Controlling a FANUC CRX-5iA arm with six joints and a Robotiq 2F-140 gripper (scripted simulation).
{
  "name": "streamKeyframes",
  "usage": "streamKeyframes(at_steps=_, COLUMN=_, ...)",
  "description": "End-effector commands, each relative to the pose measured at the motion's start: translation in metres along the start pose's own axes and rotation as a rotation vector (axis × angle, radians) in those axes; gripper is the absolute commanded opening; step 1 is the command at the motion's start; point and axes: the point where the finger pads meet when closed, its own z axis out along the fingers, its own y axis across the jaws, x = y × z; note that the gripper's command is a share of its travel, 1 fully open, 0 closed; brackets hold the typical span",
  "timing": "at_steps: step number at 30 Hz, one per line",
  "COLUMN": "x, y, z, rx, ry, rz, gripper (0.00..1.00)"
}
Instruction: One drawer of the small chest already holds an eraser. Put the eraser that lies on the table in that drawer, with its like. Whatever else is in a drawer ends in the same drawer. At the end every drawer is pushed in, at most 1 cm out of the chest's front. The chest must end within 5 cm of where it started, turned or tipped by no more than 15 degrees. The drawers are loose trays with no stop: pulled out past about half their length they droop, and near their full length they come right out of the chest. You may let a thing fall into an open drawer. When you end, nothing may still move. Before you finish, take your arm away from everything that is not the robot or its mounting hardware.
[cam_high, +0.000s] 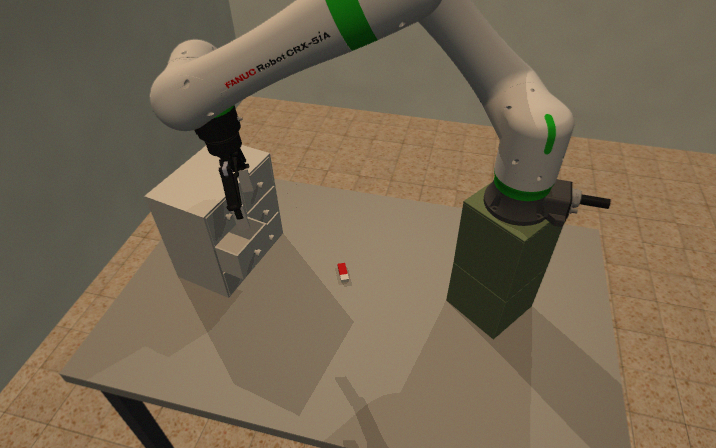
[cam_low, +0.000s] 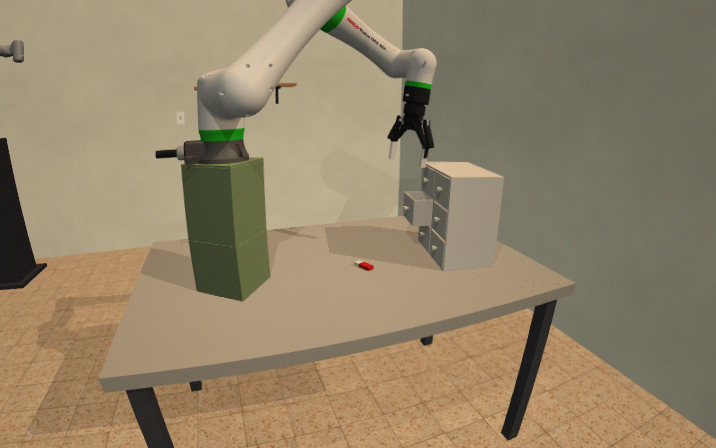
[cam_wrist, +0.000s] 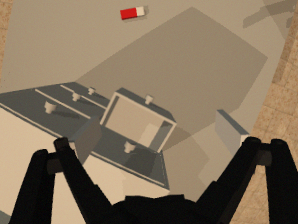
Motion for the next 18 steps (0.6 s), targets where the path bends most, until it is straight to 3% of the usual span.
streamKeyframes(at_steps=1, x=0.002, y=0.001, z=-0.002, rx=0.004, ry=0.001, rz=-0.067, gripper=1.0)
streamKeyframes(at_steps=18, x=0.014, y=0.009, z=-0.013, rx=0.028, ry=0.008, rz=-0.458, gripper=1.0)
